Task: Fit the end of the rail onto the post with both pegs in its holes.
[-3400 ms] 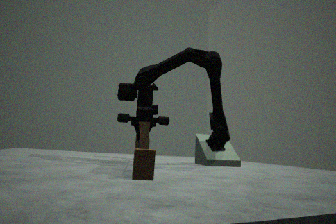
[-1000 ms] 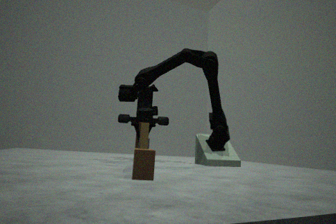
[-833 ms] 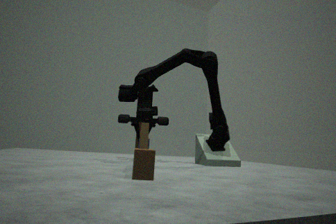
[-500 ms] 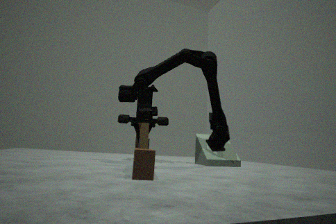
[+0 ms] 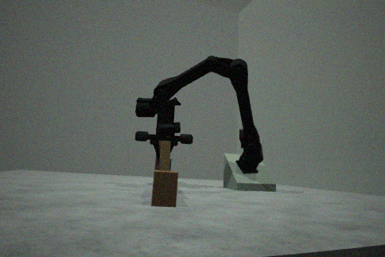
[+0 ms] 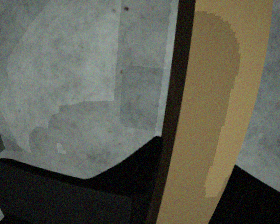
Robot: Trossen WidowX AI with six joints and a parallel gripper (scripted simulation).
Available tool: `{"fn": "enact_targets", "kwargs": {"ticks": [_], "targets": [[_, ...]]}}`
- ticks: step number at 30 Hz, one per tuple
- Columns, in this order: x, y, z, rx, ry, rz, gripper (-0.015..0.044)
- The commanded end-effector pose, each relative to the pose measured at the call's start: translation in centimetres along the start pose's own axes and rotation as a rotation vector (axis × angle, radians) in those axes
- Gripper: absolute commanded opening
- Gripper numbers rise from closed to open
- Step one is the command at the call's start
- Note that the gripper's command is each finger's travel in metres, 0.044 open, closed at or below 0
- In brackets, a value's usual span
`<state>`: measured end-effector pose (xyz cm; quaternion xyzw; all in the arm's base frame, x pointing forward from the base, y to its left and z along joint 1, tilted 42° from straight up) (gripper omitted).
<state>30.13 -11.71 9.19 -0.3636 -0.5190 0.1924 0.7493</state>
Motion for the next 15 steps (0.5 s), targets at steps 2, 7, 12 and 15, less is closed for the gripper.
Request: {"fn": "enact_targets", "kwargs": {"ticks": [2,7,12,15], "targets": [[-0.25,-0.33,-0.13,-0.009,-0.001,0.0,0.0],[-0.41,-0.31,-0.14,-0.009,-0.001,0.001,0.0],[-0.57,-0.27,-0.15,-0.009,-0.001,0.001,0.0],[-0.66,-0.24,-0.15,-0.009,-0.001,0.001,0.0]]}}
Point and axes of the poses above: the point midway between the two fingers, 35 mm back from their tips, its own y axis out along the fingers, its own z axis across the jaws, x = y × z, the point moved 9 cm from there along -y, back along the fingers, and after that the axes turned 8 degrees about y, right-handed, at the moved point
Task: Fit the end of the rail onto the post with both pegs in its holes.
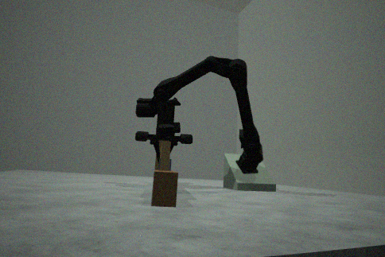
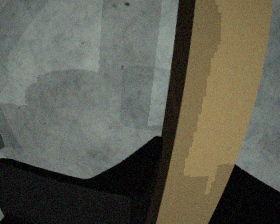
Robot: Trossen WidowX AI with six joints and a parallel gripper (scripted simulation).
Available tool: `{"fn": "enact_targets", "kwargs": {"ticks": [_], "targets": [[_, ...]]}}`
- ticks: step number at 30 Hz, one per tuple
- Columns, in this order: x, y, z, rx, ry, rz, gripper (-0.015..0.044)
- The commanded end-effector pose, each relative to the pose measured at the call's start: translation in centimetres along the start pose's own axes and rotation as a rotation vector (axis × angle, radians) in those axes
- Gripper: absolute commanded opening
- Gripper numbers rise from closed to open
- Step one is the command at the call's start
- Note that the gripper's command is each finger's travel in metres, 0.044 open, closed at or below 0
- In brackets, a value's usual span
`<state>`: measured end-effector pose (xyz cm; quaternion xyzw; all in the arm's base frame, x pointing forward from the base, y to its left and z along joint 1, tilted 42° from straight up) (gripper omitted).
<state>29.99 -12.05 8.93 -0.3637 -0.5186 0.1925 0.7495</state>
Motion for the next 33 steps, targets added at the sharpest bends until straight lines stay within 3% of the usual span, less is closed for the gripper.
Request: {"fn": "enact_targets", "kwargs": {"ticks": [1,33], "targets": [[-0.24,-0.18,-0.11,-0.009,-0.002,0.0,0.0],[-1.18,-0.04,-0.05,-0.009,-0.002,0.001,0.0]]}}
Point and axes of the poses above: the point midway between the two fingers, 35 mm back from their tips, its own y axis out along the fingers, its own z axis across the jaws, x = y × z, the point moved 9 cm from there along -y, back along the fingers, and after that the axes turned 8 degrees about y, right-handed, at the moved point
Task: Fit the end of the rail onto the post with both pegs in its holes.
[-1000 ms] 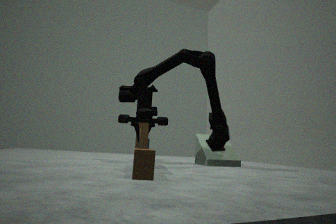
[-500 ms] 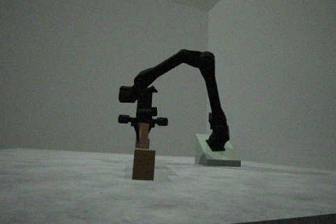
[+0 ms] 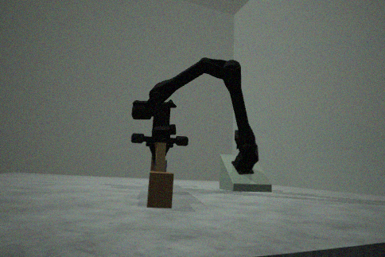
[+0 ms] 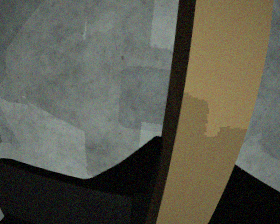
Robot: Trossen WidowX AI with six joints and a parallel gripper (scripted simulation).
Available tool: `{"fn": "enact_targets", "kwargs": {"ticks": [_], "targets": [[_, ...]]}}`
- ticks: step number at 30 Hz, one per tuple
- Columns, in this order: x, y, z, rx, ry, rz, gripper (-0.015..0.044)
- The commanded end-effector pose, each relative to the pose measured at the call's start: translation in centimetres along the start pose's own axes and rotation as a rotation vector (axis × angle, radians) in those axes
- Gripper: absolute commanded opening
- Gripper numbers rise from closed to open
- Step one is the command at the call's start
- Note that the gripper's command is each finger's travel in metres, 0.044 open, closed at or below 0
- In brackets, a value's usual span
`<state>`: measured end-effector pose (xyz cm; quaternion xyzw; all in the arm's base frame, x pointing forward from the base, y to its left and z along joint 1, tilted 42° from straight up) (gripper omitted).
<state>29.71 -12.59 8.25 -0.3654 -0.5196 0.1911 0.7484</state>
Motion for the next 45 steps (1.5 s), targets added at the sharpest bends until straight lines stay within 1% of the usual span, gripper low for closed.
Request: {"fn": "enact_targets", "kwargs": {"ticks": [1,38,45], "targets": [[-0.3,-0.2,0.0,-0.004,-0.001,0.001,0.0],[-1.4,-0.2,-0.2,-0.004,-0.001,0.002,0.0],[-1.2,0.0,-0.1,0.001,0.0,-0.001,0.0184]]}}
Point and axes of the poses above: the point midway between the two fingers, 35 mm back from their tips, its own y axis out along the fingers, its own z axis across the jaws, x = y × z, the point moved 9 cm from there along -y, back along the fingers, and after that the axes turned 8 degrees about y, right-handed, at the moved point
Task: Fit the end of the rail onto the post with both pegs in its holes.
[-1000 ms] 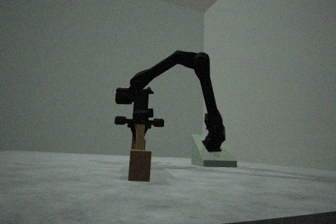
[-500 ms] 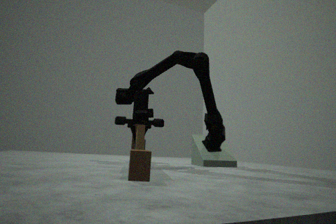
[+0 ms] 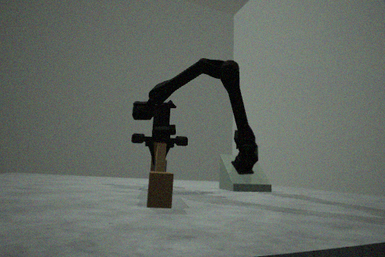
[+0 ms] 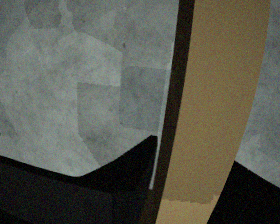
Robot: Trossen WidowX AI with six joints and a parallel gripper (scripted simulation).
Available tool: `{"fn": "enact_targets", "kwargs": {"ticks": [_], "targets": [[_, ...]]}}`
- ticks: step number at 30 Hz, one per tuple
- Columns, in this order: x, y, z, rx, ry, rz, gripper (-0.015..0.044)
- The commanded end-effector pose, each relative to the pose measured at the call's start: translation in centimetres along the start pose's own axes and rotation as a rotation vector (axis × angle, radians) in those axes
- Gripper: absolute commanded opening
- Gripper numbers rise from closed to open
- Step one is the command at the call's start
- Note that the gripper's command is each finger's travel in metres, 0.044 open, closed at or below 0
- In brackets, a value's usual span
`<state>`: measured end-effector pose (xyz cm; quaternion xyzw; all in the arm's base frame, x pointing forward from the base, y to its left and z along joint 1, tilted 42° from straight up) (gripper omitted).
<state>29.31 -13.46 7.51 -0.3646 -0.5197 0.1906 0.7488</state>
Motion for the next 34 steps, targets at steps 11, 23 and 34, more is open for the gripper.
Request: {"fn": "enact_targets", "kwargs": {"ticks": [11,23,34], "targets": [[0.0,0.0,0.0,0.0,0.0,0.0,0.044],[3.0,-3.0,0.5,-0.005,-0.001,0.003,0.044],[3.0,-3.0,0.5,-0.005,-0.001,0.003,0.044]]}}
Point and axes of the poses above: the point midway between the two fingers, 35 mm back from their tips, its own y axis out along the fingers, its own z axis across the jaws, x = y × z, the point moved 9 cm from there along -y, back along the fingers, and after that the axes turned 8 degrees about y, right-handed, at the moved point
